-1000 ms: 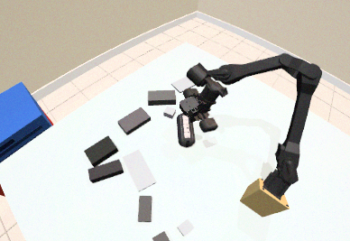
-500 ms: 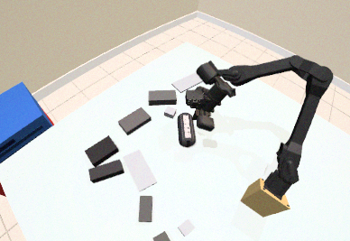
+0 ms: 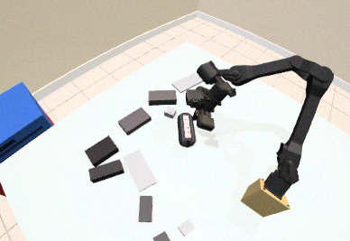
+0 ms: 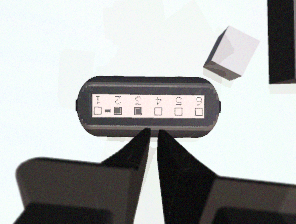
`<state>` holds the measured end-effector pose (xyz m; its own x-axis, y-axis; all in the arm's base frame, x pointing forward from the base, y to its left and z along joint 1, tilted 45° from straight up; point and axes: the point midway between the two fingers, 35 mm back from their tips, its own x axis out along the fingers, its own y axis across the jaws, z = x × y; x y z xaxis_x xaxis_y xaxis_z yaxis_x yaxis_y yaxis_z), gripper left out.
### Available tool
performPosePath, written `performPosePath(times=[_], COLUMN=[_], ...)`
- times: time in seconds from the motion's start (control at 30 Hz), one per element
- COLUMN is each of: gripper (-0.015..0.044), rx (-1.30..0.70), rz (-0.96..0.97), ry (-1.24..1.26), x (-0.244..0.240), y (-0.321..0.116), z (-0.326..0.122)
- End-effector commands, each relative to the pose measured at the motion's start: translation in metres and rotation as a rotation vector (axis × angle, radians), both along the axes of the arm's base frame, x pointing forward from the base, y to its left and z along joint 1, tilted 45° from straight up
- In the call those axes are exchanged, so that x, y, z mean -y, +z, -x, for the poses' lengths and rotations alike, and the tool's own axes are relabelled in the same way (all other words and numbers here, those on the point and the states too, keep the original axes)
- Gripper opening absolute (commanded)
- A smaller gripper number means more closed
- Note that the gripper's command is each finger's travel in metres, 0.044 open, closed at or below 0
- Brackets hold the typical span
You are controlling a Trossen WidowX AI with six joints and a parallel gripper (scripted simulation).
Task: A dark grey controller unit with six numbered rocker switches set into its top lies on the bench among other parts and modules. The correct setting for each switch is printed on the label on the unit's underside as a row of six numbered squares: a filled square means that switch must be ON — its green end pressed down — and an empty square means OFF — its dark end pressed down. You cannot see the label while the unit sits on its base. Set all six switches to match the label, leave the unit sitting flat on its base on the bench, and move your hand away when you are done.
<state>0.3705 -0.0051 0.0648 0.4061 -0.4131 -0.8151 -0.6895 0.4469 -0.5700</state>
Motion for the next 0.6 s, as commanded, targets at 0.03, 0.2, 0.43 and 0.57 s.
performPosePath(times=[0.03,0.2,0.43,0.57], gripper=[0.0131,0.0263,0.0440,0.0440], rx=[-0.115,-0.381,-0.790,-1.028], rz=[0.108,0.322,0.572,0.679], ry=[0.136,0.430,0.856,1.095], x=[0.000,0.001,0.001,0.000], y=[0.002,0.005,0.008,0.010], z=[-0.009,-0.027,-0.049,-0.060])
